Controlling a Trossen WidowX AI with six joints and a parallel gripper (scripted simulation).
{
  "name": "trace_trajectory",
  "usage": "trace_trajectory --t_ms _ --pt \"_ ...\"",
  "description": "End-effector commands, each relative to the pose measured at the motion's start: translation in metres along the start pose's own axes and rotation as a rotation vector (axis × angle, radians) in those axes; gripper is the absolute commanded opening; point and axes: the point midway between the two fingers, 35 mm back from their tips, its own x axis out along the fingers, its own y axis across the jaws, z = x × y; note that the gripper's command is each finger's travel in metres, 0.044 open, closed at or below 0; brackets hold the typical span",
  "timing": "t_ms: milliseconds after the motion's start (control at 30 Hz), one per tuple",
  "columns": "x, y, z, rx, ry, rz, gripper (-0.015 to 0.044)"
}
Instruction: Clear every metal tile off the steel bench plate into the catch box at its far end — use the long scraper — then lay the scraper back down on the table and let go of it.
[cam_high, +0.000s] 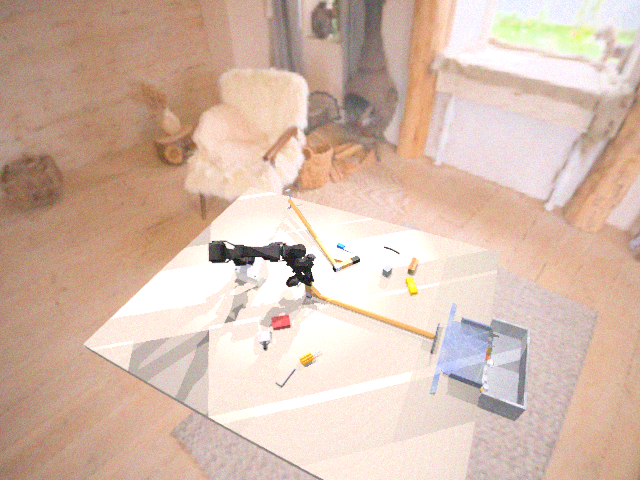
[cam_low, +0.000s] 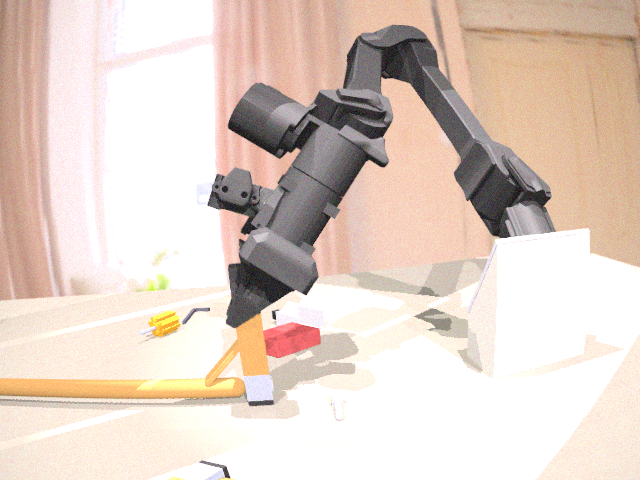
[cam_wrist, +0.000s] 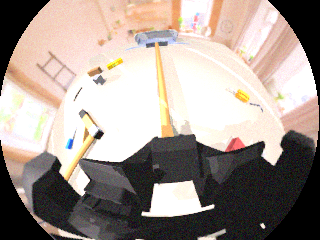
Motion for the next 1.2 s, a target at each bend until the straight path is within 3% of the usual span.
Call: trace_trajectory --t_ms 0,1167 --pt "-0.0002 0.0001 0.0003 0.000 -0.001 0.000 0.0000" --pt "-0.0007 -0.0018 -0.0026 0.012 0.003 -0.003 0.0000"
